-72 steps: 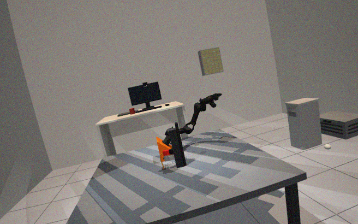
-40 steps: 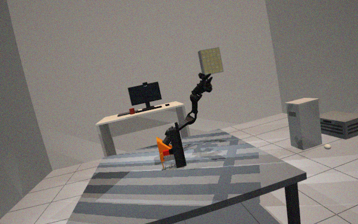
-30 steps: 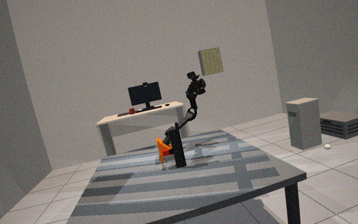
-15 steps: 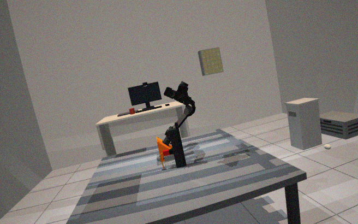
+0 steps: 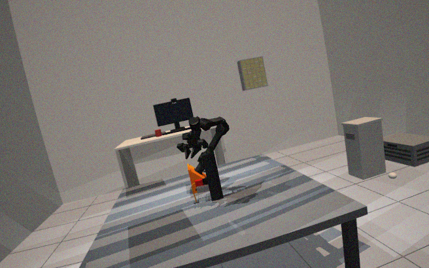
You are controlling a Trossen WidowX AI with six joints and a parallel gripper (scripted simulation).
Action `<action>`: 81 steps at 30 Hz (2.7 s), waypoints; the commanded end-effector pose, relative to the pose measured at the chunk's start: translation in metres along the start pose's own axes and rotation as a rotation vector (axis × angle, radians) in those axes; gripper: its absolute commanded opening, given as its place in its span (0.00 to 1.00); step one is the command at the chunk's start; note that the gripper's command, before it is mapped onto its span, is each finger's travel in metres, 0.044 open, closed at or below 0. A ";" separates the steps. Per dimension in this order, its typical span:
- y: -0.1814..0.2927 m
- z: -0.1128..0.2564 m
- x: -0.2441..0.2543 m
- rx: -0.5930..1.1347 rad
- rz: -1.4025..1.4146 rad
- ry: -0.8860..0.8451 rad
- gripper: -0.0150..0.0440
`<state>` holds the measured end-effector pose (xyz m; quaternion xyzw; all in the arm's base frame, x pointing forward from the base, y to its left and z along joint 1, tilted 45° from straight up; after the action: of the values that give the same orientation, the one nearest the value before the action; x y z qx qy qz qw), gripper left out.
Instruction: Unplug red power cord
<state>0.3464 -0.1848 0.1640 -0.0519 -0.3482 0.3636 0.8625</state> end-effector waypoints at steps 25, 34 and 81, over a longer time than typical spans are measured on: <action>0.145 -0.068 -0.071 0.804 -0.956 0.346 0.53; 0.147 -0.064 -0.059 0.804 -0.956 0.346 0.53; 0.160 -0.061 -0.034 0.806 -0.949 0.350 0.25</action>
<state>0.2737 -0.0800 0.0443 0.3774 -0.0241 0.0311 0.9252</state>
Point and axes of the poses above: the point midway between the two fingers, 35 mm back from their tips, its own z axis back along the fingers, its own x axis across the jaws, y = z × x, the point moved 3 cm from there along z, back along the fingers, and after that the axes turned 11 degrees about z, right-handed, at the moved point
